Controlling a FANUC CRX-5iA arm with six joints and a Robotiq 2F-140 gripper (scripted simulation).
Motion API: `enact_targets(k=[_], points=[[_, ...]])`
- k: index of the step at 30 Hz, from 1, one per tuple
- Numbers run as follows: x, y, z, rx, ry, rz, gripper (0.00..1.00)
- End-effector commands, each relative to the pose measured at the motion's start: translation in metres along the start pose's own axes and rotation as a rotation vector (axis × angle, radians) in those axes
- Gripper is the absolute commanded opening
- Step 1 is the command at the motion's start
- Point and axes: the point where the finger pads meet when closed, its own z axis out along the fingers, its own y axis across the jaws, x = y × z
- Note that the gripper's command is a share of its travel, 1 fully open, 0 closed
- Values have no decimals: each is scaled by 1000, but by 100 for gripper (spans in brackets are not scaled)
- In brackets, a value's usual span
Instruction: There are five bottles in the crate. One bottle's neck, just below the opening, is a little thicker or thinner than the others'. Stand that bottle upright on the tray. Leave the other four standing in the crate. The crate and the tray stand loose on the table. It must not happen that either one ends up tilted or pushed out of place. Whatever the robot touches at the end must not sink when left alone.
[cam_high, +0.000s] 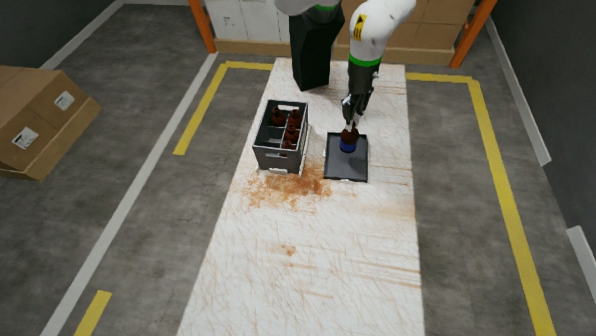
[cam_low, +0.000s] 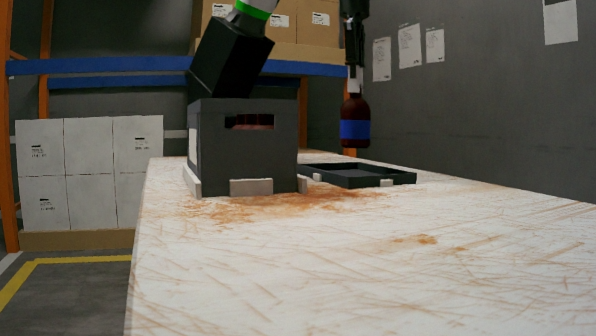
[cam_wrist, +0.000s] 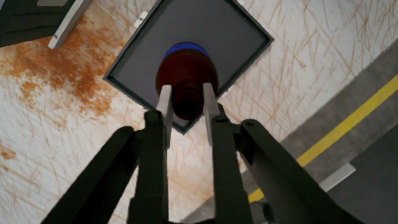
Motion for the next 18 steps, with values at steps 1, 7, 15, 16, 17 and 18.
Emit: enact_targets(k=[1,7,15,16,17,18], points=[[-1,0,7,1,-1,0,10],[-1,0,22,1,-1,0,10],[-1,0,34,1,-1,0,10],[-1,0,36,1,-1,0,10],[-1,0,38,1,-1,0,10],[-1,0,39,1,-1,0,10]])
